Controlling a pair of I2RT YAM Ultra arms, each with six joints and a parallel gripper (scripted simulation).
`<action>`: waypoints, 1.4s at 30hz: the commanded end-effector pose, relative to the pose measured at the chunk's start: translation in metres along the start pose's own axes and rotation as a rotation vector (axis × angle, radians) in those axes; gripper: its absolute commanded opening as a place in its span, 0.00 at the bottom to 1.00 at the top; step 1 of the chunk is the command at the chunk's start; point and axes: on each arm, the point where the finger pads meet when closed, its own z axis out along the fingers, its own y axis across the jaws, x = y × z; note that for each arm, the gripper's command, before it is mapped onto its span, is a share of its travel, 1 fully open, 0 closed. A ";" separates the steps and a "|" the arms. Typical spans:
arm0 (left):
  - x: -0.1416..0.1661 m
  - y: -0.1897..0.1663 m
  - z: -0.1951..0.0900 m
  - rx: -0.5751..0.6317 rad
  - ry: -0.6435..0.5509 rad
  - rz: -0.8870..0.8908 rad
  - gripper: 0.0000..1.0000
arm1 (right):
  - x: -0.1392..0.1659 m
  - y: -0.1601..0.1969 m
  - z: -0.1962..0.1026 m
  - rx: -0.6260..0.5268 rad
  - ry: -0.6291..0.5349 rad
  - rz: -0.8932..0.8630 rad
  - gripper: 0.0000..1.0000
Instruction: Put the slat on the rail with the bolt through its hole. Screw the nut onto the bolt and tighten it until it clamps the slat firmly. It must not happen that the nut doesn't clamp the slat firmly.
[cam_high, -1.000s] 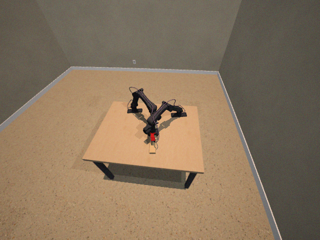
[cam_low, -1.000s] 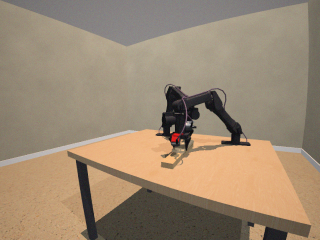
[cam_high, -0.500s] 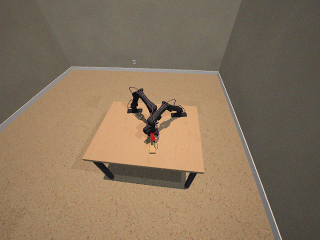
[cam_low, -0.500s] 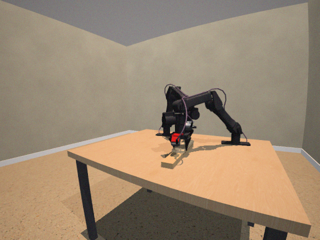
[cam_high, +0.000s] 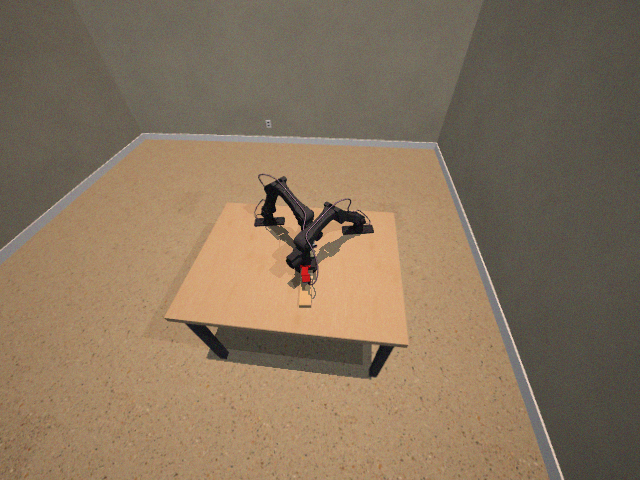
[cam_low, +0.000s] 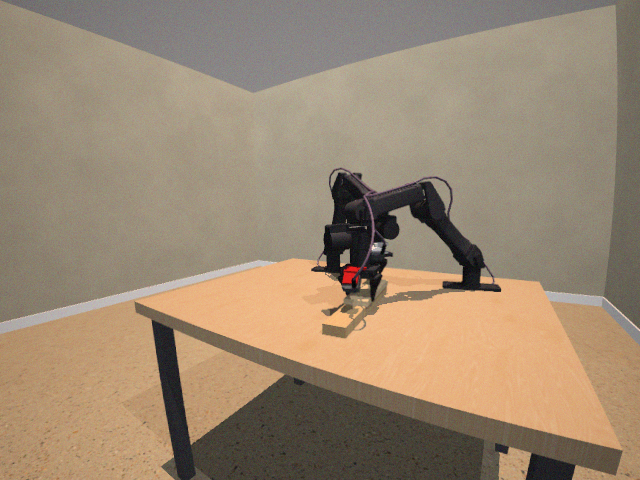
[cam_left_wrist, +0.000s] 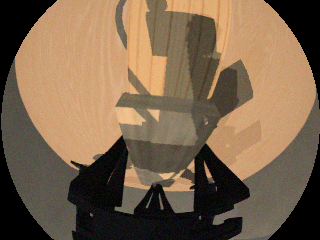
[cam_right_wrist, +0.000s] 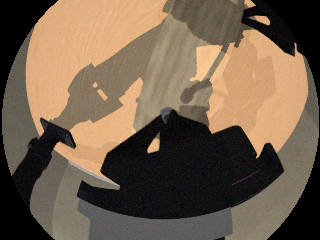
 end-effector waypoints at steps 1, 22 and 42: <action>-0.001 -0.001 -0.006 0.010 -0.011 0.000 0.72 | -0.002 0.000 -0.004 0.000 -0.013 0.000 0.11; -0.001 -0.001 -0.006 0.010 -0.011 0.000 0.72 | -0.002 0.000 -0.004 0.000 -0.013 0.000 0.11; -0.001 -0.001 -0.006 0.010 -0.011 0.000 0.72 | -0.002 0.000 -0.004 0.000 -0.013 0.000 0.45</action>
